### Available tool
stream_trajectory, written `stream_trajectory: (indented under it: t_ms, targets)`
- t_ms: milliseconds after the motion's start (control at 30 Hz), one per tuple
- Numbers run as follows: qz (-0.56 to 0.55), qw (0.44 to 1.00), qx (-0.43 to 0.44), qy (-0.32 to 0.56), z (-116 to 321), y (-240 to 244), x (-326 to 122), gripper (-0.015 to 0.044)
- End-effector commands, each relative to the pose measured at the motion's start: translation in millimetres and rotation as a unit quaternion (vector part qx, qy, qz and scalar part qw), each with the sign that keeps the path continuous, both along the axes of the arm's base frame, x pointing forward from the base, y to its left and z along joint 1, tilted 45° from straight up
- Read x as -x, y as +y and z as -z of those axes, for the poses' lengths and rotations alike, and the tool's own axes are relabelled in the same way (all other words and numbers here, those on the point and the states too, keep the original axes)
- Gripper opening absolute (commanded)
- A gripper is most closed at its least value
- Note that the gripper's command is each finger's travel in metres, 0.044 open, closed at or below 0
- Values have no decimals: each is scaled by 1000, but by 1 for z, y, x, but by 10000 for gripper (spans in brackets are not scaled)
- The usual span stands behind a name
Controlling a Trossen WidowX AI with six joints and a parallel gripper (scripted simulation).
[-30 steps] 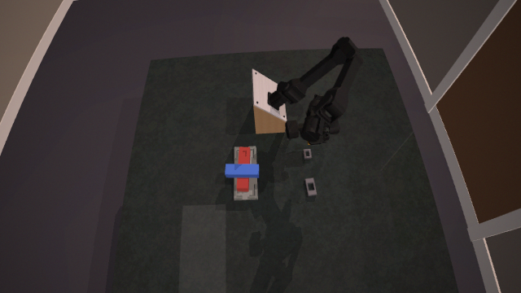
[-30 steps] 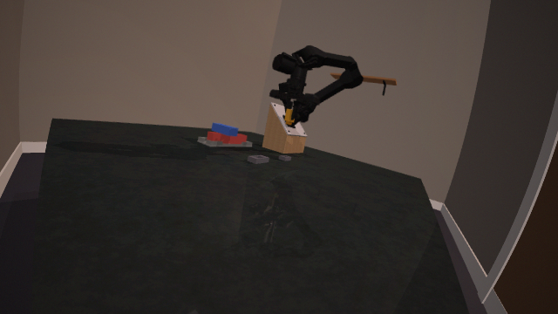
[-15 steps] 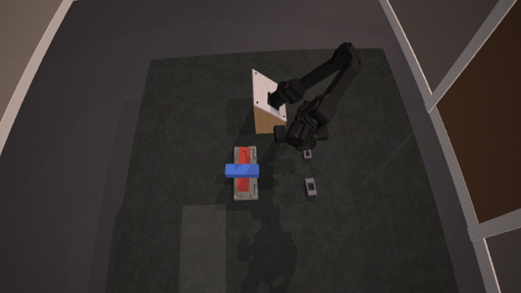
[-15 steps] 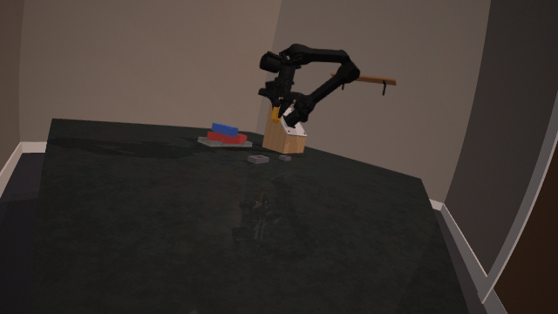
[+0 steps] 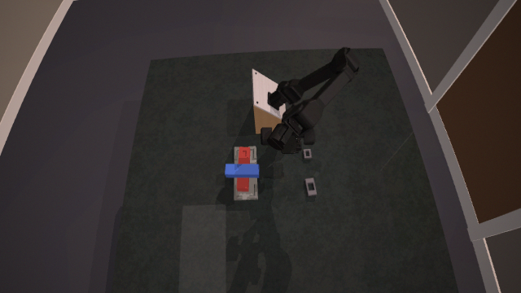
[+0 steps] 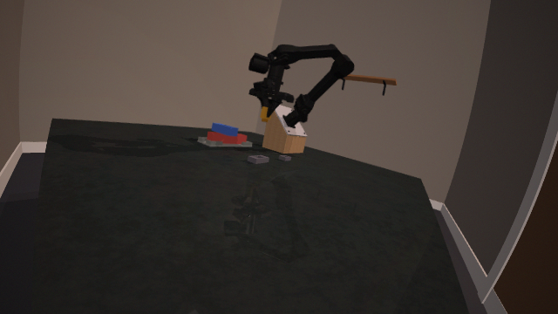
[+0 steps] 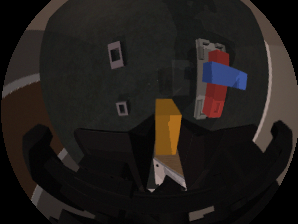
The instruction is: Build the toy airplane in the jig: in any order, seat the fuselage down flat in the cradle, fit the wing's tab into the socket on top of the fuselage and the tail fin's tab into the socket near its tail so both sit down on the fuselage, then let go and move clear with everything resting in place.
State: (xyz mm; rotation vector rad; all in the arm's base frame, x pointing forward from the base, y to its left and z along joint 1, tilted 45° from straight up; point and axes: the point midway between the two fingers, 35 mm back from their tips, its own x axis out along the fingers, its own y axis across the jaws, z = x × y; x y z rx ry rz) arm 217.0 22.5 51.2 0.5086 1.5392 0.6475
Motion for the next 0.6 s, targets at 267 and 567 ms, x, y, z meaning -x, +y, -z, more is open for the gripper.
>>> stream_trajectory:
  t_ms: [267, 567]
  targets:
    - [4, 1000, 3, 5, 32, -25, -5, 0]
    - [7, 1000, 2, 7, 56, -43, -5, 0]
